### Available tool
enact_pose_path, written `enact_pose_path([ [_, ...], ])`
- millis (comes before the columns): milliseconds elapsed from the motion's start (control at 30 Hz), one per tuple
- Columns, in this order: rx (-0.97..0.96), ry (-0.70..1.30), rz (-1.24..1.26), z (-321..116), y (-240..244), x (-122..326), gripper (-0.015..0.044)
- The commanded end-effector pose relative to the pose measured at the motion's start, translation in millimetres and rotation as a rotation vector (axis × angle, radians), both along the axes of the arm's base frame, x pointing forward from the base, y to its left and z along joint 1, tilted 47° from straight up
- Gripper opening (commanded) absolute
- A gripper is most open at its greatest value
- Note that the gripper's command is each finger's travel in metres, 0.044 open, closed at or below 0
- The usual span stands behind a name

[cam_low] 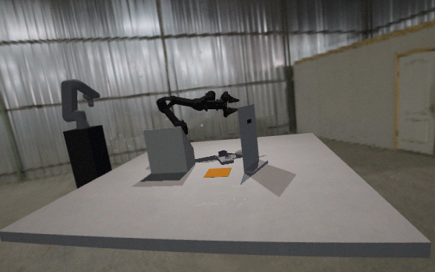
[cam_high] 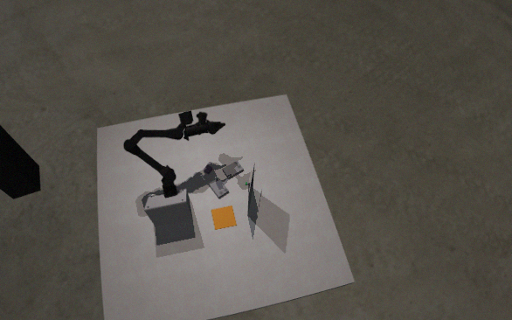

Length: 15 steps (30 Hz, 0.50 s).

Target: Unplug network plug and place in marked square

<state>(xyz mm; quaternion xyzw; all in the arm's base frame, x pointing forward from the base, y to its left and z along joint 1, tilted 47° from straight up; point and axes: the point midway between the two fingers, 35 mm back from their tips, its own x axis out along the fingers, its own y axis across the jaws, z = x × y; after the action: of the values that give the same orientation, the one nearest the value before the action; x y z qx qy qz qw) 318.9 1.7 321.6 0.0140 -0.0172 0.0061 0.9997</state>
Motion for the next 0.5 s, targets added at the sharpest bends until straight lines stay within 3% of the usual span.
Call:
enact_pose_path([
  [0, -0.004, 0.003, -0.003, -1, -1, 0, 0.0374],
  [267, -0.166, 0.138, -0.147, -67, -34, 9, 0.0164],
  [467, -0.301, 0.267, -0.248, -120, -61, 4, 0.0156],
])
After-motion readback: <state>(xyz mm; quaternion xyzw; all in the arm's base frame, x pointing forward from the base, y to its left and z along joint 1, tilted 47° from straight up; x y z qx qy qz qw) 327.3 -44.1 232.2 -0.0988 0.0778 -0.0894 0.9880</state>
